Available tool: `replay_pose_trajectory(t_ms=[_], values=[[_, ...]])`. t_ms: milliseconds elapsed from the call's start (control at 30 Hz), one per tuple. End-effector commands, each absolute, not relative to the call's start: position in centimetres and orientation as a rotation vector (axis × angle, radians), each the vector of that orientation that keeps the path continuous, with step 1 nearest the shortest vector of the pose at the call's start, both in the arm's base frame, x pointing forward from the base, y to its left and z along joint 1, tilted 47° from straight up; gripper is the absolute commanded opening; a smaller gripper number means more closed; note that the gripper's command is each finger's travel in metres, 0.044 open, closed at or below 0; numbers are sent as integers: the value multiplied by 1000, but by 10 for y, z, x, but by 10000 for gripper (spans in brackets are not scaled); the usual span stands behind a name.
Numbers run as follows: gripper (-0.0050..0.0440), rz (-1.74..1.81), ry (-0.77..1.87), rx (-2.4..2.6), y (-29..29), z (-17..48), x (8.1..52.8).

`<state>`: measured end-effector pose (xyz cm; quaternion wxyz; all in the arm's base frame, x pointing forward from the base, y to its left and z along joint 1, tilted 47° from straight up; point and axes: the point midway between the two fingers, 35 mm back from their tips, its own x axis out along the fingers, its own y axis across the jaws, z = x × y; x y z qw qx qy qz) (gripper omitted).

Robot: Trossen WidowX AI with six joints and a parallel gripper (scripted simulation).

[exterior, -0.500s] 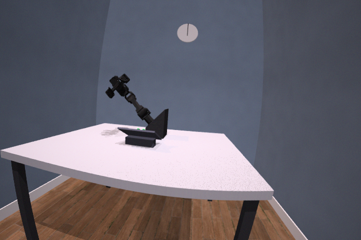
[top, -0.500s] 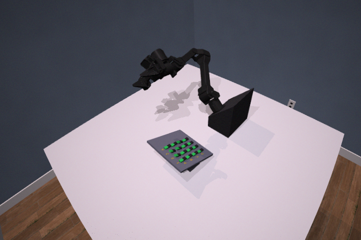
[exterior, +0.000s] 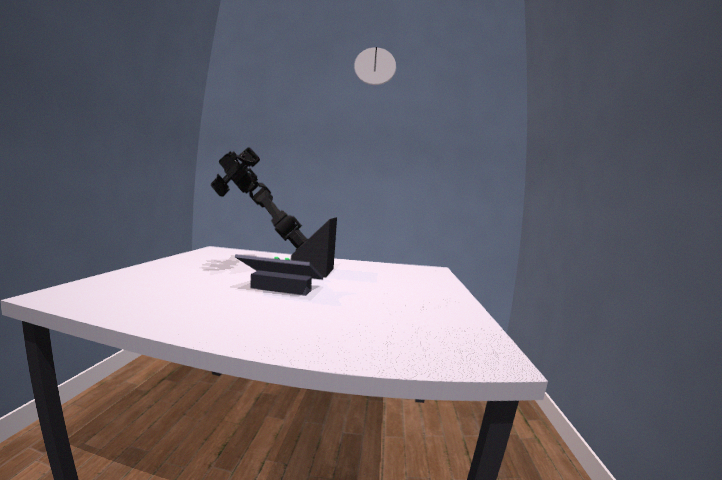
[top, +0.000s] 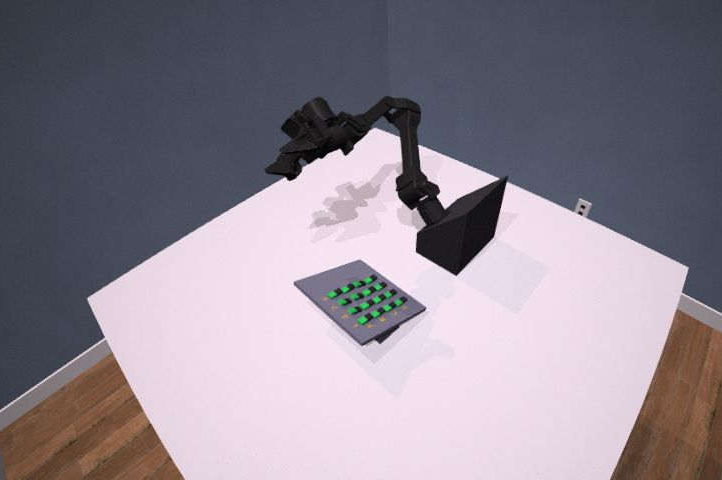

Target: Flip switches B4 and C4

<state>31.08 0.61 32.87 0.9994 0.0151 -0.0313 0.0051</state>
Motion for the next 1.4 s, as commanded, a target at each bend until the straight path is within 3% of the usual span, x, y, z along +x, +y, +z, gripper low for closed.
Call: replay_pose_trajectory(t_ms=[0, 33, 100, 267, 533, 600, 667, 867, 1367], values=[[400, 10, -63, 30, 6, 329, 311], [400, 10, -63, 30, 6, 329, 311], [352, -4, -1, 43, 7, 315, 317], [232, -139, 398, 62, 13, 217, 341], [40, -404, 872, -133, 4, 112, 318], [40, -404, 872, -133, 4, 112, 318], [0, -483, 985, -240, -1, 92, 303], [0, -657, 1164, -578, -16, 67, 274], [0, -654, 1144, -601, -42, 45, 281]])
